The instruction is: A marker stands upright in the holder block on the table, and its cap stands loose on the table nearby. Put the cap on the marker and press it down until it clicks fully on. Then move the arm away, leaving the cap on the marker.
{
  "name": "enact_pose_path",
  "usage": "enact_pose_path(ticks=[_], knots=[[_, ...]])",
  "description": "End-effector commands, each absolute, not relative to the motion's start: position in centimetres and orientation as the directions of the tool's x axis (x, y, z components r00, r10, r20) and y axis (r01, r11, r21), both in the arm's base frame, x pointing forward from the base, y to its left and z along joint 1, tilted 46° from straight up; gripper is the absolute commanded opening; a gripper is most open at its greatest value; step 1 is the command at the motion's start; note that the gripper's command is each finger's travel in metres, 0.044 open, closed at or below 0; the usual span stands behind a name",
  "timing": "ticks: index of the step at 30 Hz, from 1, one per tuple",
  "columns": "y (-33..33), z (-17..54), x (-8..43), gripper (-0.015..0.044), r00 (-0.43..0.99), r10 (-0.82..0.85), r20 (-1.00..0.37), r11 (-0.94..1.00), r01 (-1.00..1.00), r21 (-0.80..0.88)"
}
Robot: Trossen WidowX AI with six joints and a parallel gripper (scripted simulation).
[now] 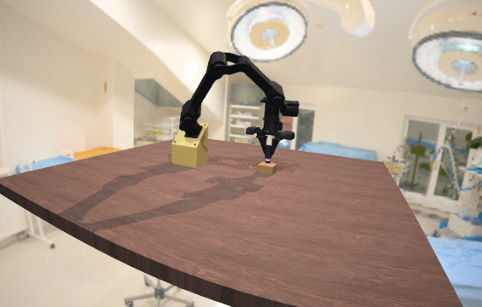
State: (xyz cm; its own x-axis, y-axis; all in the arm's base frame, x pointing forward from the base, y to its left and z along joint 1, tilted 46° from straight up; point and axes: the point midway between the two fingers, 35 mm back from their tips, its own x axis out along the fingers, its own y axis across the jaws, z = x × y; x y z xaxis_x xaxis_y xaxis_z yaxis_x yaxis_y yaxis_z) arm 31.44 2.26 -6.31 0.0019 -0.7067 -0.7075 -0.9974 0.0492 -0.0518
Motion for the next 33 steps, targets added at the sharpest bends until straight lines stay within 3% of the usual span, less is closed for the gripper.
enact_pose_path(ticks=[1,6,23,33], knots=[[1.9,-6.5,31.5,0.0000,0.006,-0.710,-0.704,0.043,-0.998,-0.051],[1.9,-6.5,31.5,0.0000,0.006,-0.710,-0.704,0.043,-0.998,-0.051],[2.0,-6.5,31.4,0.0440,0.003,-0.707,-0.707,0.049,-0.997,-0.052],[7.4,-1.3,31.4,0.0440,0.002,-0.705,-0.709,0.049,-0.997,-0.051]])
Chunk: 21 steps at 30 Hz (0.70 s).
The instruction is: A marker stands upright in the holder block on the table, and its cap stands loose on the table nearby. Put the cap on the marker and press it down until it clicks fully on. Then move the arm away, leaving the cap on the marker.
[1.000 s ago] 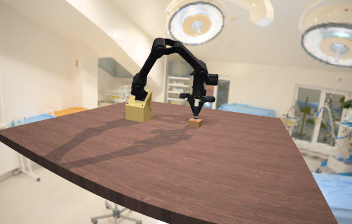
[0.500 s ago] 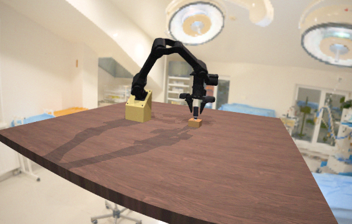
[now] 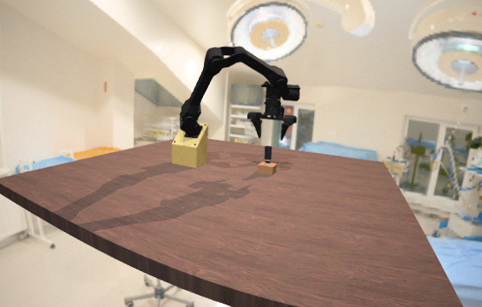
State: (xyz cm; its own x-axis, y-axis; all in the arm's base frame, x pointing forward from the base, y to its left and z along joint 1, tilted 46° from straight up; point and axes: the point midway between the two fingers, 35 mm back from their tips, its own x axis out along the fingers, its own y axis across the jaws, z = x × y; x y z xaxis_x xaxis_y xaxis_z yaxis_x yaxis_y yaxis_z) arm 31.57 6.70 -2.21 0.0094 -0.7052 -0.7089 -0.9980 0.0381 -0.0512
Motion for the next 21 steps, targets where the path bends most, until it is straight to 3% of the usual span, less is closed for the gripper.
enact_pose_path(ticks=[1,3,8,13,17,21], knots=[[7.41,-1.25,31.38,0.0440,0.002,-0.705,-0.709,0.049,-0.997,-0.051],[7.38,-1.28,31.37,0.0387,0.002,-0.705,-0.709,0.095,-0.991,-0.097],[7.15,-1.47,31.28,0.0256,0.003,-0.706,-0.709,0.409,-0.814,-0.411],[6.92,-1.67,31.19,0.0125,0.004,-0.707,-0.708,0.635,-0.437,-0.637],[6.74,-1.82,31.11,0.0020,0.005,-0.707,-0.707,0.705,-0.070,-0.706],[6.71,-1.85,31.10,0.0000,0.005,-0.707,-0.707,0.707,-0.004,-0.707]])
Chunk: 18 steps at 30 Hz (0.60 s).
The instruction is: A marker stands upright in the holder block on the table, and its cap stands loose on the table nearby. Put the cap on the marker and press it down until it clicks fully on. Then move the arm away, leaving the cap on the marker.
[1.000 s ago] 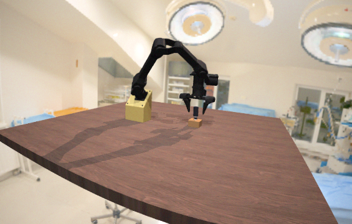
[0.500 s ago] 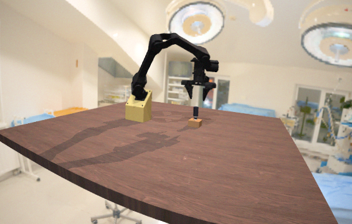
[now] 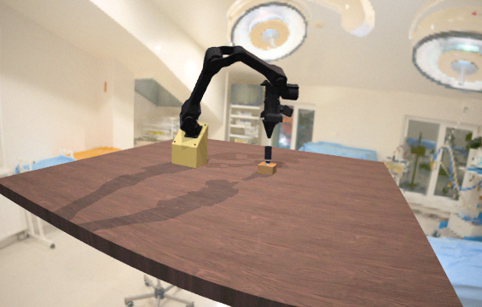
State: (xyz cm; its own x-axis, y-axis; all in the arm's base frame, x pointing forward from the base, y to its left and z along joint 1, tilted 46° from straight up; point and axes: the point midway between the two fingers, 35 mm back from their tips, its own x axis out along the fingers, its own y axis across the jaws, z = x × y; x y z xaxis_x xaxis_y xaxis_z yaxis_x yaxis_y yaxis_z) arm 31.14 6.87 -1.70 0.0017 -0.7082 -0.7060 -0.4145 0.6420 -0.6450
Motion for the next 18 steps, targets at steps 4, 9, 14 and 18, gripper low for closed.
enact_pose_path(ticks=[4,9,14,18], knots=[[6.71,-1.85,31.10,0.0000,0.005,-0.707,-0.707,0.707,-0.004,-0.707],[6.71,-1.85,31.10,0.0000,0.005,-0.707,-0.707,0.707,-0.004,-0.707],[6.61,-1.95,31.10,0.0000,0.005,-0.707,-0.707,0.707,-0.004,-0.707],[6.28,-2.28,31.11,0.0000,0.005,-0.707,-0.707,0.707,-0.004,-0.707]])
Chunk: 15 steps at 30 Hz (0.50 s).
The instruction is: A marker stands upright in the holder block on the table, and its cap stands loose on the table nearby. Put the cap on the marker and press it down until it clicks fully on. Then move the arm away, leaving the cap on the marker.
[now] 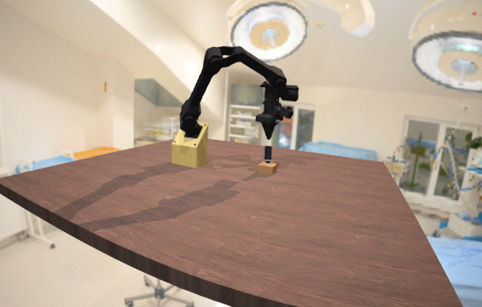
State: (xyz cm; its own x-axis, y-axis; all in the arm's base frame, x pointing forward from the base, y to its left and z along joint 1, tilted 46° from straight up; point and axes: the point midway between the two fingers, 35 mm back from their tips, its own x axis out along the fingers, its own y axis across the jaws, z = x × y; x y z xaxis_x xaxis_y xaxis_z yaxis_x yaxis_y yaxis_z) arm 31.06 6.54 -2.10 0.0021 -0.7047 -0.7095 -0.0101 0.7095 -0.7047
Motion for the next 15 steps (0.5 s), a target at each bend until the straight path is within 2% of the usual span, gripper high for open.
enact_pose_path(ticks=[1,15], knots=[[6.2,-2.4,31.1,0.0000,0.005,-0.708,-0.707,0.707,-0.004,-0.708],[4.7,-3.8,31.1,0.0000,0.005,-0.708,-0.706,0.706,-0.004,-0.708]])
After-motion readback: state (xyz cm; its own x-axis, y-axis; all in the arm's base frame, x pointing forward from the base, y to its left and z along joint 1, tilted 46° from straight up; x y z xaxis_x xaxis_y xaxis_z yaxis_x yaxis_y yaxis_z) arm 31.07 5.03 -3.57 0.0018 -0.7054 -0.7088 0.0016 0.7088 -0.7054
